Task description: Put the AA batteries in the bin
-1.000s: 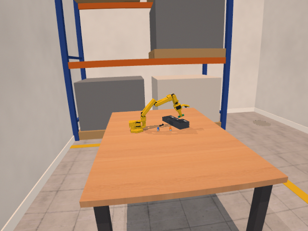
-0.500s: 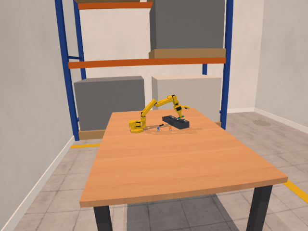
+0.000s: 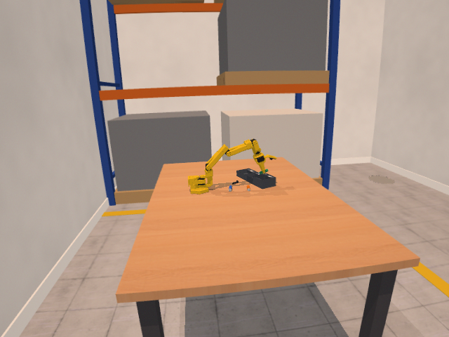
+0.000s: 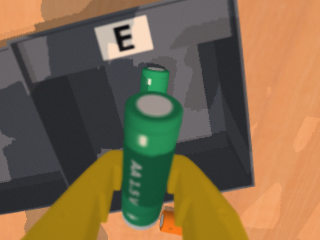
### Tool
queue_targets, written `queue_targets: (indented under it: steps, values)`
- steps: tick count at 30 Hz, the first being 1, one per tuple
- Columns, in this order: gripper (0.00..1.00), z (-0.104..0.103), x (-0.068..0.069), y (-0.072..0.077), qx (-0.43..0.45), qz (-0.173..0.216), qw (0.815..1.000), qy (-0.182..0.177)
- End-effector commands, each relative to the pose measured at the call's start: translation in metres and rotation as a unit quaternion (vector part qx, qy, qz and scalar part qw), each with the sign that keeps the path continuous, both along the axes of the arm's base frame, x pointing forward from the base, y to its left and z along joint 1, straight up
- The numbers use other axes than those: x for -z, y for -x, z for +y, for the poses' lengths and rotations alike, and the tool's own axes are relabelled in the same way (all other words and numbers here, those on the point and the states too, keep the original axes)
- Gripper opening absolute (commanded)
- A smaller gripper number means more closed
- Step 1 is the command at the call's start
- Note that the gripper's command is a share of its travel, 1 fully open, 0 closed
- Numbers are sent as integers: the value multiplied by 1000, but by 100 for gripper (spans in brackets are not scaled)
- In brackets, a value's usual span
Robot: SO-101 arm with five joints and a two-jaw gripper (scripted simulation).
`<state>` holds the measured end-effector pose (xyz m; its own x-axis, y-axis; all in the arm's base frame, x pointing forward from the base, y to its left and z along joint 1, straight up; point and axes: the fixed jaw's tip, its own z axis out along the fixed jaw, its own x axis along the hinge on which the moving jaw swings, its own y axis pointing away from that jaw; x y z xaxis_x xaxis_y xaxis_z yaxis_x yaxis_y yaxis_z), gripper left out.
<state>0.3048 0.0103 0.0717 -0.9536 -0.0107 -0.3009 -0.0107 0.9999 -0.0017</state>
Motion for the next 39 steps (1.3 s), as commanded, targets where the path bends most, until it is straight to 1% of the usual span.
queue_targets:
  steps: [1, 21, 30, 31, 39]
  values:
    - [0, -3, -14, -7, 1, -35, 999, 0]
    - [0, -3, -1, -7, 1, -19, 1000, 0]
    - [0, -3, 0, -7, 1, -17, 1000, 0]
    - [0, -3, 11, -8, 1, -5, 1000, 0]
    - [0, -3, 11, -8, 1, -5, 1000, 0]
